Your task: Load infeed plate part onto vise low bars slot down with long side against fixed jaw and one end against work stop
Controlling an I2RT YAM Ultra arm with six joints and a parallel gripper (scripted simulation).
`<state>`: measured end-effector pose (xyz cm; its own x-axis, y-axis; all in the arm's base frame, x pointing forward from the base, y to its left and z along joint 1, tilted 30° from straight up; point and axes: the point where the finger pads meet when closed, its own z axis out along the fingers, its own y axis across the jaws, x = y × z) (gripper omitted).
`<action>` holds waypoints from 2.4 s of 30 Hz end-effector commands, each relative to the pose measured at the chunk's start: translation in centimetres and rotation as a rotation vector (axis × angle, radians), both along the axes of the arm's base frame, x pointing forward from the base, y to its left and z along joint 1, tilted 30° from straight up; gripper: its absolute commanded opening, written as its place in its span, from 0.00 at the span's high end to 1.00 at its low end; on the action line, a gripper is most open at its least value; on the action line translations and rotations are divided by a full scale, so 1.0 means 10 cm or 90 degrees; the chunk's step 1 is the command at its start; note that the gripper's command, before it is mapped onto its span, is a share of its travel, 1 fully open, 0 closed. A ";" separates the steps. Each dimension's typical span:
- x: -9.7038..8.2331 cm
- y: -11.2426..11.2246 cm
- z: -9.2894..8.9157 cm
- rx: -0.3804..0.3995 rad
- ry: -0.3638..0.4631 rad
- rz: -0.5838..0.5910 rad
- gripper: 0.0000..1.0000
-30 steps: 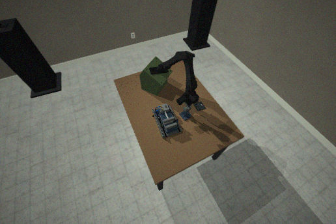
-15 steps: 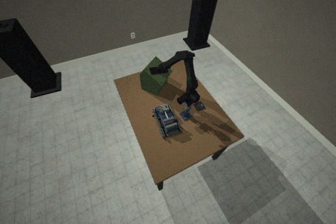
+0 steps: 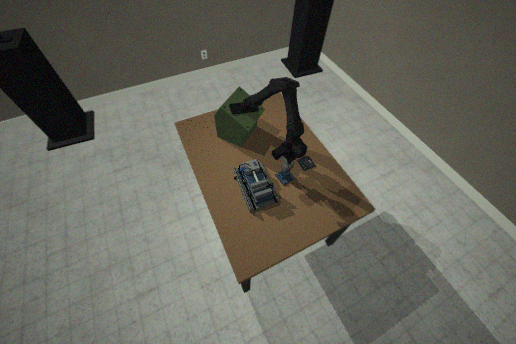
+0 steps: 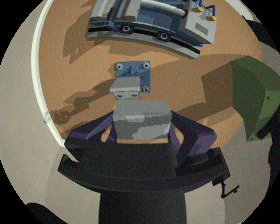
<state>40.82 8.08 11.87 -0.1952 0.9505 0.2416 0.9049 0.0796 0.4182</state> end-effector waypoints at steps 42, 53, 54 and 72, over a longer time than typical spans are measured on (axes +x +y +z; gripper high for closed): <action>0.01 -0.04 0.22 -0.005 -0.032 -0.009 1.00; 0.01 -0.09 0.32 -0.007 -0.040 -0.009 1.00; 0.01 -0.10 0.33 -0.007 -0.040 -0.009 1.00; -0.11 -0.16 0.56 -0.003 -0.040 -0.007 1.00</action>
<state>39.29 7.39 13.64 -0.1931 0.9518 0.2383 0.9094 0.0825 0.4076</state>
